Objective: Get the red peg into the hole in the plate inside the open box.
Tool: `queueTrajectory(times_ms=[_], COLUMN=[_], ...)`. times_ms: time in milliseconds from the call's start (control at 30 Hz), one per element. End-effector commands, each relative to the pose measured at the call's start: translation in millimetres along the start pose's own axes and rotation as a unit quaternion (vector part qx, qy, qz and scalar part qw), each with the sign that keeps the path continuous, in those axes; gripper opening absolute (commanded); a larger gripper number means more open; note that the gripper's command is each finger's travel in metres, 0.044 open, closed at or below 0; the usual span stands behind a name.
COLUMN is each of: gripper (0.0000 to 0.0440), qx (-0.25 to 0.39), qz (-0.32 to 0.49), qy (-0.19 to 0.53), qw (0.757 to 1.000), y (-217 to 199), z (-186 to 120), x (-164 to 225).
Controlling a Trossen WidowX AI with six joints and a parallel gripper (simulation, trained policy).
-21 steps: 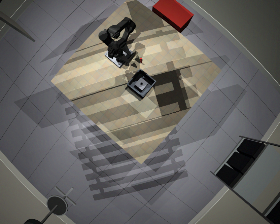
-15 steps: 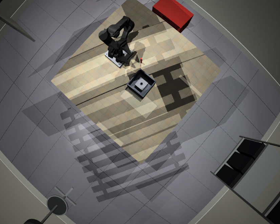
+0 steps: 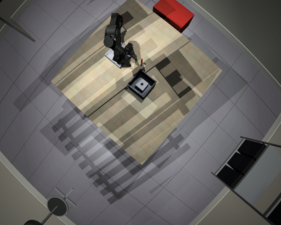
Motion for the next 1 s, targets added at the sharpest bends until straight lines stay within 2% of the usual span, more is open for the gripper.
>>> queueTrajectory(times_ms=[0,200,400,967], gripper=[0.044,0.044,0.044,0.044], qx=[0.032,0.105,0.182,0.381], qz=[0.009,0.029,0.037,-0.009], qy=[0.03,0.094,0.157,0.284], qw=[0.999,0.99,0.97,0.88], y=[-4,-12,-18,-25], z=[10,30,48,83], x=[3,13,29,95])
Point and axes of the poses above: the point midway between the two fingers, 35 mm back from their tips, its own z axis out along the fingers, its own y axis across the jaws, x = y × z, the point moved 6 cm from there along -z, back along the fingers, and after that the axes turned 4 degrees about -z, right-handed, at the moved point
